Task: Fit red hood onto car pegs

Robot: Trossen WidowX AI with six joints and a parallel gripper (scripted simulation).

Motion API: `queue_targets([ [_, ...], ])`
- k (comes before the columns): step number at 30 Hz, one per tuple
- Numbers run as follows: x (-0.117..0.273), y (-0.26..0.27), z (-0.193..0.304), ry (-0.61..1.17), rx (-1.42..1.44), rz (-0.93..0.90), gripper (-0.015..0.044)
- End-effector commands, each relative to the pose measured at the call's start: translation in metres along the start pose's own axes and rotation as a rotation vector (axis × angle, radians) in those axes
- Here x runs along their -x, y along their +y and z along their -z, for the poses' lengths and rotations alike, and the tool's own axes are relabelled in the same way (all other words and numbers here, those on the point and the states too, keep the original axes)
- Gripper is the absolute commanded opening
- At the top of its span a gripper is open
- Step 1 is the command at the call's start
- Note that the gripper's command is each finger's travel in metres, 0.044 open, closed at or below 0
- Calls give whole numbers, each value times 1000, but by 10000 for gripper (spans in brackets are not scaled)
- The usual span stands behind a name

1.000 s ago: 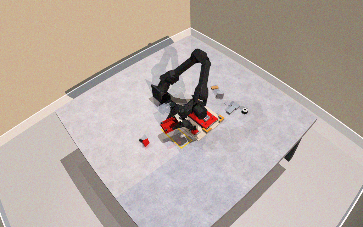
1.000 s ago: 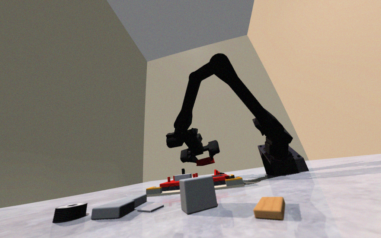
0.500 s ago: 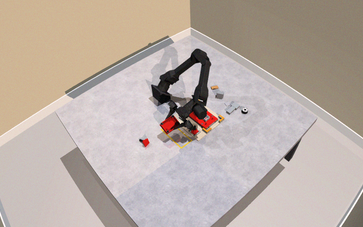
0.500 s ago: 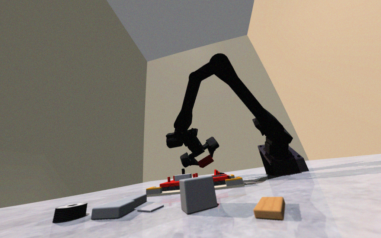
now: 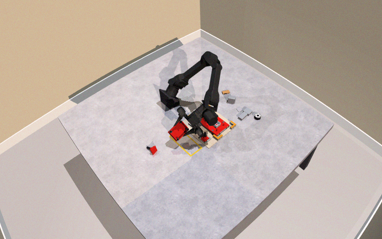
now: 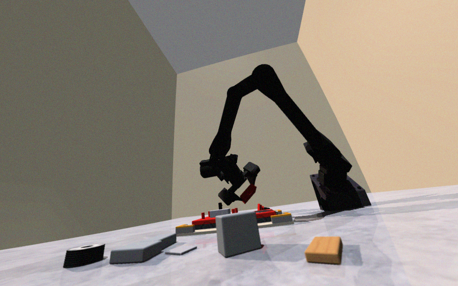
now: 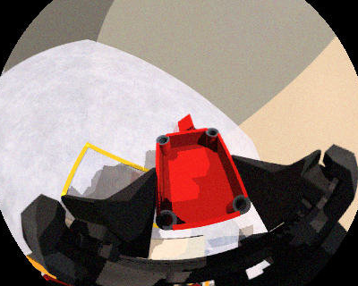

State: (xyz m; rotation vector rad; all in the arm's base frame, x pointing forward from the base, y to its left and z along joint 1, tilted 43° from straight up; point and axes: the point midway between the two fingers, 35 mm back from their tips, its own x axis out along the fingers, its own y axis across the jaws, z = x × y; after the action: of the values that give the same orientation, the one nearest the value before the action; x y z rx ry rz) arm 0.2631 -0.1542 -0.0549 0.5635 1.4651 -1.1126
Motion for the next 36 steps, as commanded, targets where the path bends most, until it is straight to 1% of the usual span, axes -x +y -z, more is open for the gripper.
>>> queue_targets([
  [1,0,0,-1,-5,78,4,0],
  [25,0,0,0,-4,648,5,0],
  [29,0,0,0,-4,697,5,0],
  [36,-1,1,1,-3,902,5,0],
])
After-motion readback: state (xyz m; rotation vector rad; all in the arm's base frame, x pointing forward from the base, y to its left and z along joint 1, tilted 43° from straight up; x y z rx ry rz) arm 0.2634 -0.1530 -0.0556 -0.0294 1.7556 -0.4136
